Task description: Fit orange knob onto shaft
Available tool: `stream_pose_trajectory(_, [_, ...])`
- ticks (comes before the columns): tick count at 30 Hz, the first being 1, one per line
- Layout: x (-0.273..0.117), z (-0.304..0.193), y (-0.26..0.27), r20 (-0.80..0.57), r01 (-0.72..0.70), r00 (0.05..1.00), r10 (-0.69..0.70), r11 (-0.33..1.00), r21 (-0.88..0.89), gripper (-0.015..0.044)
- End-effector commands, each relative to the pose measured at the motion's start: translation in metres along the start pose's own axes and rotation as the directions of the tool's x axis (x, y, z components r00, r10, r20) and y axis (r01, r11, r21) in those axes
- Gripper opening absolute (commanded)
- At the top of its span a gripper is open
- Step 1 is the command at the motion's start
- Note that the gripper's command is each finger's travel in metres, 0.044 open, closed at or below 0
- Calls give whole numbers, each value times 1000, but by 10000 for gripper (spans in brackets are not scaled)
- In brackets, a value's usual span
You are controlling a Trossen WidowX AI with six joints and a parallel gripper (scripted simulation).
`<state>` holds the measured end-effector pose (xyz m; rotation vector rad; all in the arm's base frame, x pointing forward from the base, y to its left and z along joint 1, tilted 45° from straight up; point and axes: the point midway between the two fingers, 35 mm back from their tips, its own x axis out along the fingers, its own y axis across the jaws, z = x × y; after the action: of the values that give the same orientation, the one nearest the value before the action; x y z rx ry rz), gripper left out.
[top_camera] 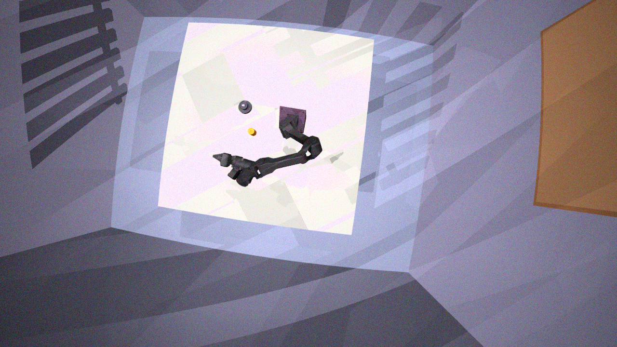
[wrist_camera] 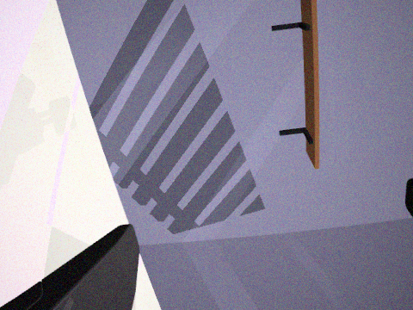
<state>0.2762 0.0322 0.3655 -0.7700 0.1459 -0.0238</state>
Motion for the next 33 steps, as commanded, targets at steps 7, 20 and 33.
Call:
stream_pose_trajectory(7, [48, -113, 105, -356, -230, 729, 585, 699, 677, 440])
stream_pose_trajectory(20, [3, -189, 165, 0, 879, 92, 996, -81, 470, 440])
stream_pose_trajectory(33, [5, -196, 165, -1, 879, 92, 996, -81, 470, 440])
